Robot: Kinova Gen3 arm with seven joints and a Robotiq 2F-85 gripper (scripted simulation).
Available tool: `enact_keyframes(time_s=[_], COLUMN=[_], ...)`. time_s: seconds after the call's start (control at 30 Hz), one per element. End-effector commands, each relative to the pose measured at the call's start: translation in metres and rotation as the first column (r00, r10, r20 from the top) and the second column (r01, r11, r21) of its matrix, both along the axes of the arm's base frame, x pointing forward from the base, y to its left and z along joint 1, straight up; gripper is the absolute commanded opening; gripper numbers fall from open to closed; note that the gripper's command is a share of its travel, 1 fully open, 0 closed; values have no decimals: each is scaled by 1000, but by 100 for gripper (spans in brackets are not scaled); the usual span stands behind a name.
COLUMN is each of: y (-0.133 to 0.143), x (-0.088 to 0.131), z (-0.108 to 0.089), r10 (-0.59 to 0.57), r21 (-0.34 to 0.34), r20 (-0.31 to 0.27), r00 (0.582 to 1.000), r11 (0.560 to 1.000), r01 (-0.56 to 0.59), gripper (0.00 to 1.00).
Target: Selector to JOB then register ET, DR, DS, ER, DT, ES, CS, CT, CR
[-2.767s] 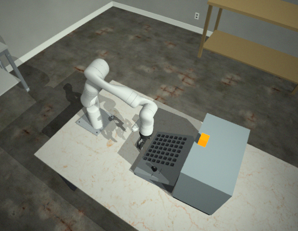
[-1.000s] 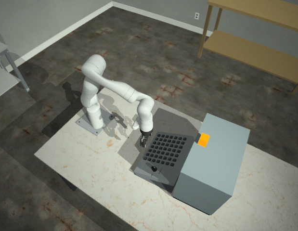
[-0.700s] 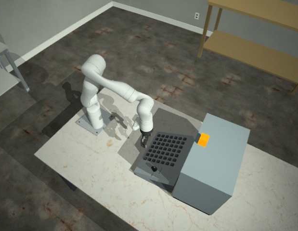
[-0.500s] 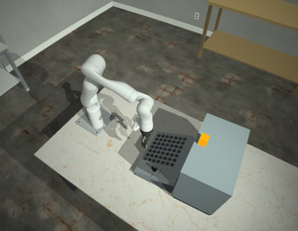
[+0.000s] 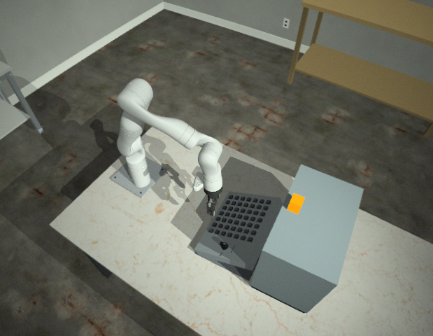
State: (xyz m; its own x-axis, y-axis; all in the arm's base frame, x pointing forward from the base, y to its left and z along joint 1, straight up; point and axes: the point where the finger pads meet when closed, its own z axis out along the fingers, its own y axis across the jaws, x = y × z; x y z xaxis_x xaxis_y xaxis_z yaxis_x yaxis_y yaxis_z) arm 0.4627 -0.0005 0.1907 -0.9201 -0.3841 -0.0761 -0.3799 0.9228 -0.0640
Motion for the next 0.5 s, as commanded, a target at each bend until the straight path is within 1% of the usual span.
enact_keyframes(time_s=[0.0, 0.23, 0.27, 0.47], y=[-1, -1, 0, 0], x=[3, 3, 5, 5], z=[2, 2, 1, 1], r10=[58, 58, 111, 111], r21=[-11, -11, -21, -21], r20=[21, 21, 33, 33], r00=[998, 998, 993, 993], r11=[998, 998, 994, 994], r01=[-58, -58, -110, -110], gripper=[100, 100, 100, 100])
